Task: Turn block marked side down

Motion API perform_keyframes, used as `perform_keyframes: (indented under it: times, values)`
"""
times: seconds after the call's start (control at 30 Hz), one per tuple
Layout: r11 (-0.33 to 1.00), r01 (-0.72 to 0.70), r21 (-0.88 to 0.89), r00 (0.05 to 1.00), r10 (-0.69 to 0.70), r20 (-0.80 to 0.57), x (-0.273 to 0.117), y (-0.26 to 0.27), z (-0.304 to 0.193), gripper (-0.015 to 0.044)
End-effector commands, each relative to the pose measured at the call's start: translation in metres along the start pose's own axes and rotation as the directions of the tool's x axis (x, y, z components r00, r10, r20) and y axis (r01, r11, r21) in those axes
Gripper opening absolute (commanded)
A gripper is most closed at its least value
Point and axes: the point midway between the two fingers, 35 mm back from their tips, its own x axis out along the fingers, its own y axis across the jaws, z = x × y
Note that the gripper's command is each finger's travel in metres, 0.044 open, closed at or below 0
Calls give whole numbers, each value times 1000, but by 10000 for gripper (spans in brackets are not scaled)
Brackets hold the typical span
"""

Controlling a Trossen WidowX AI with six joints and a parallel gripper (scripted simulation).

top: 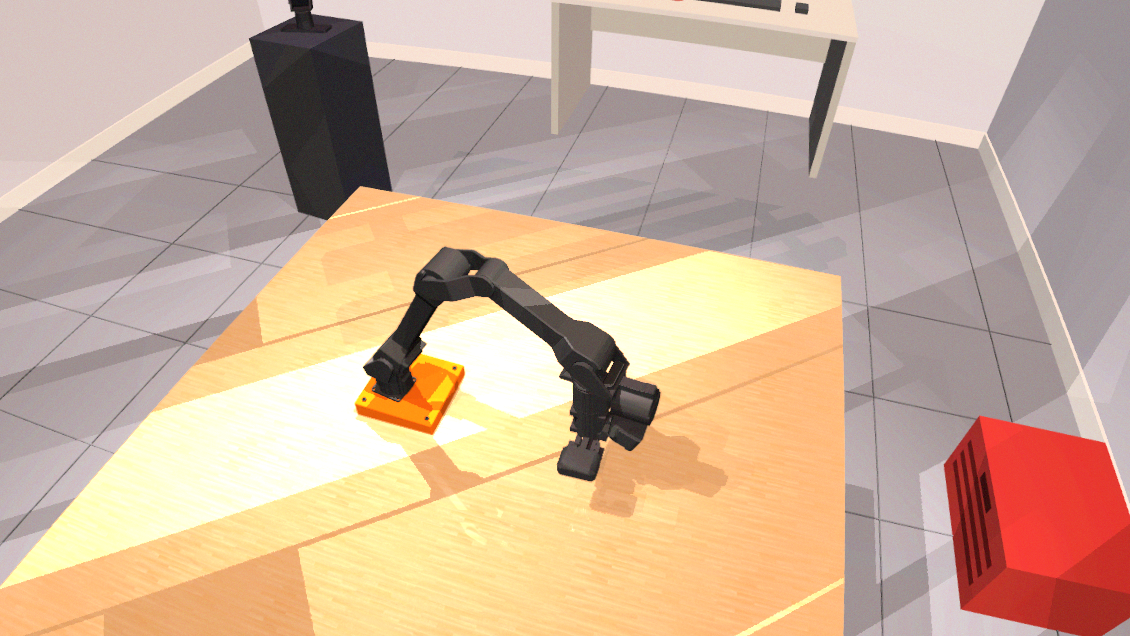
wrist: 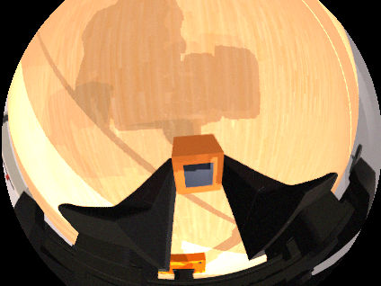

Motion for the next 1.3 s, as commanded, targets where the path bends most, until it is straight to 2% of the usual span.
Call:
perform_keyframes:
  times: [0.0,0.5,1.0,1.27]
  values:
    - [1000,-3,-1,999,3,40,2,0,-1,0]
    - [1000,-5,1,969,5,248,8,-1,0,0]
    - [1000,-2,-3,896,3,444,8,0,-7,0]
    - [1000,-2,-2,868,3,497,14,0,-5,0]
